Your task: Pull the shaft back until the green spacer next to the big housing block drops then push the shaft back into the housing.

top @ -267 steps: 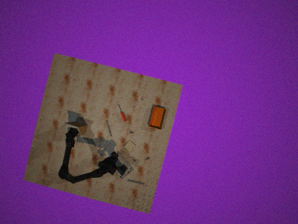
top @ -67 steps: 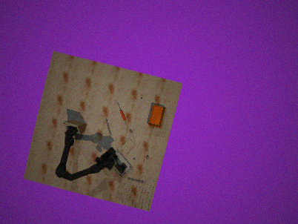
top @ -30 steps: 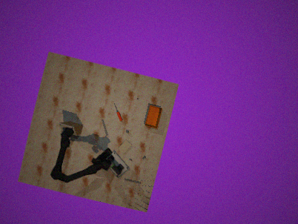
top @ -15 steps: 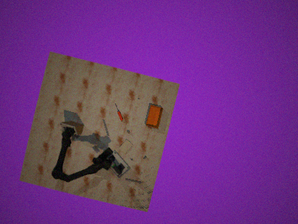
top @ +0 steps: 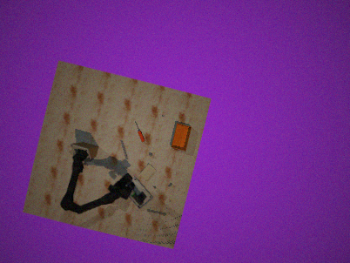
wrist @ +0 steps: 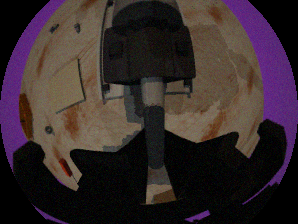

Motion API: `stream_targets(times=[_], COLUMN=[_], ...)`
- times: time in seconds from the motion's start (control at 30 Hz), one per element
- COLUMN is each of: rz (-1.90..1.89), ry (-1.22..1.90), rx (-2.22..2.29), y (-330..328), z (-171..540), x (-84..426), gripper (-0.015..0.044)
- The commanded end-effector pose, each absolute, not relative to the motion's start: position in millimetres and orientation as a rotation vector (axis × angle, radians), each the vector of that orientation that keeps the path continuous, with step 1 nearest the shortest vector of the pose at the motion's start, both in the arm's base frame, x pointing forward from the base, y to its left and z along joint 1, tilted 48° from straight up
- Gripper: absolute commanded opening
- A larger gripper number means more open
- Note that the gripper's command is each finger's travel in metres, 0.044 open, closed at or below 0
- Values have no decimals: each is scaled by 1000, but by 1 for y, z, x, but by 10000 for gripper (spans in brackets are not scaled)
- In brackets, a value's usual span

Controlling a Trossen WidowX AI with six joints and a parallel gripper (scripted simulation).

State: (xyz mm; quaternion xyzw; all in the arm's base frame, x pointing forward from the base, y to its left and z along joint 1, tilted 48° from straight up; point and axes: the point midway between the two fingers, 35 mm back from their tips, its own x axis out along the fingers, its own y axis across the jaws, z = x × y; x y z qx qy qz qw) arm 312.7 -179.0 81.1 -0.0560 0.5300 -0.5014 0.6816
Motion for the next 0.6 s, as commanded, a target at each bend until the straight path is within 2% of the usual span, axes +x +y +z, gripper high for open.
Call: stream_targets(times=[0.0, 0.57], rz=[-1127, -1127], ry=[1191, 1191], rx=[-124, -124], y=[-178, -177], z=[80, 80], x=[311, 309], gripper=[0, 0])
